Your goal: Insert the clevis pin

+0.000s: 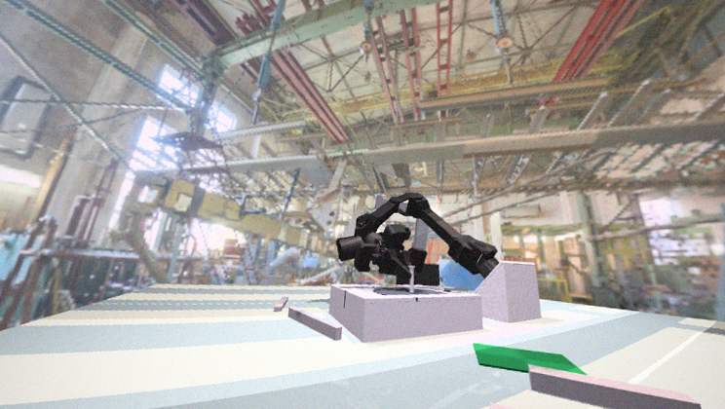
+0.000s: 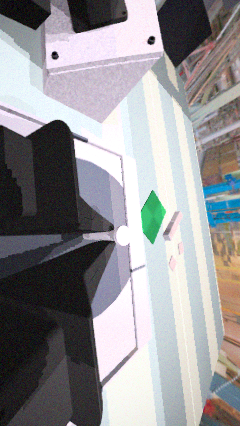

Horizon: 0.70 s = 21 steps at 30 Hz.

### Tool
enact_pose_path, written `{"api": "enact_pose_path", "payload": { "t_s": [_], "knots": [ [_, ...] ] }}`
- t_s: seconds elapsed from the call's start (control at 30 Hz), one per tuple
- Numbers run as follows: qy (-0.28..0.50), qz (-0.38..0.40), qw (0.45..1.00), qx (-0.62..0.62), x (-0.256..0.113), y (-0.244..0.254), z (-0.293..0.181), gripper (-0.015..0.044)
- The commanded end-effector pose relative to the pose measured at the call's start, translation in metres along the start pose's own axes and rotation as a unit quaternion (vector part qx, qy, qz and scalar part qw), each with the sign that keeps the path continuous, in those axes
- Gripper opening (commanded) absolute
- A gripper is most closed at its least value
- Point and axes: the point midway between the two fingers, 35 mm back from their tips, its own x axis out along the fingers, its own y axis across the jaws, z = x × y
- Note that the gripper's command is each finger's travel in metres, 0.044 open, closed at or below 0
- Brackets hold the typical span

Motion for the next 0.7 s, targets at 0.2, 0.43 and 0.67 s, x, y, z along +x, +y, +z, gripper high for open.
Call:
{"api": "enact_pose_path", "payload": {
  "t_s": [0.2, 0.43, 0.67],
  "knots": [
    [0.001, -0.003, 1.000, 0.001, -0.0004, -0.0041, -0.0004, 0.0000],
    [0.001, -0.003, 1.000, 0.001, -0.0004, -0.0059, -0.0005, 0.0000],
    [0.001, -0.003, 1.000, 0.001, -0.0004, -0.0078, -0.0006, 0.0000]
  ]
}}
